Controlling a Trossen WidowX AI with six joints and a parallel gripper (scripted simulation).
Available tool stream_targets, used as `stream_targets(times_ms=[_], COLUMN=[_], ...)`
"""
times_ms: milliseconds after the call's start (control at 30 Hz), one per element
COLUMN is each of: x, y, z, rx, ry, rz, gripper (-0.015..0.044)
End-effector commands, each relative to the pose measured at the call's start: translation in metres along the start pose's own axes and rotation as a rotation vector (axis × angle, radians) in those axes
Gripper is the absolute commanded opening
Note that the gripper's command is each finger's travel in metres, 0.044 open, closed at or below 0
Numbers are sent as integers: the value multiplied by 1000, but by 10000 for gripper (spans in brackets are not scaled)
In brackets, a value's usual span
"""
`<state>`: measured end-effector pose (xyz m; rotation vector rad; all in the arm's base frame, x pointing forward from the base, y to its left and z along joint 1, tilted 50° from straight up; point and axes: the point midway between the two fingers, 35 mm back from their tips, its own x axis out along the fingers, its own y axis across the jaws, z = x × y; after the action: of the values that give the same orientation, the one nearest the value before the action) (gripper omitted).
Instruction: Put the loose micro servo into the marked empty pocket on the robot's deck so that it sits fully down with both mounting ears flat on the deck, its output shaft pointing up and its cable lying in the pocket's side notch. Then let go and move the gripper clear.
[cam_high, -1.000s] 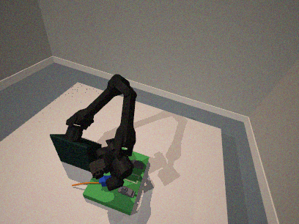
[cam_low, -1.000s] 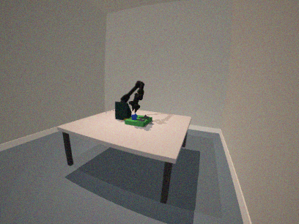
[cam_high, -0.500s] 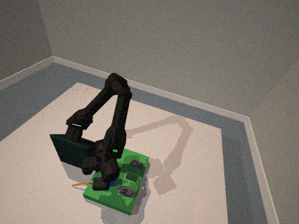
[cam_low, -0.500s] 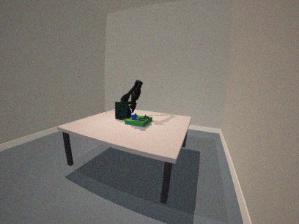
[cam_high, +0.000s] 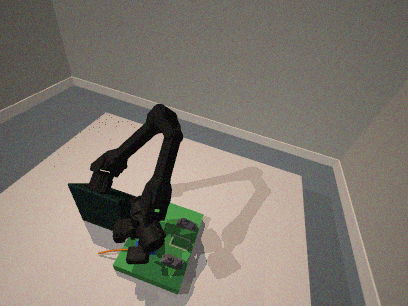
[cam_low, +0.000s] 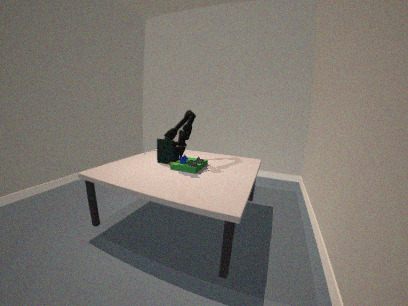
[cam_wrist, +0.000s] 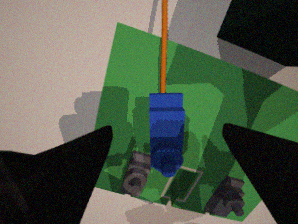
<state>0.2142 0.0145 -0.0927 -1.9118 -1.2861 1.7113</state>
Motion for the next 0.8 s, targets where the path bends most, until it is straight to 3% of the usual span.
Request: stream_targets(times_ms=[0,333,733,767], x=[5,19,19,19], y=[0,-1,-1,-1], z=[0,0,0,0], rx=[5,5,5,5], ry=[5,5,5,5], rz=[-3,-4,-4,-4], gripper=[440,440,125,118])
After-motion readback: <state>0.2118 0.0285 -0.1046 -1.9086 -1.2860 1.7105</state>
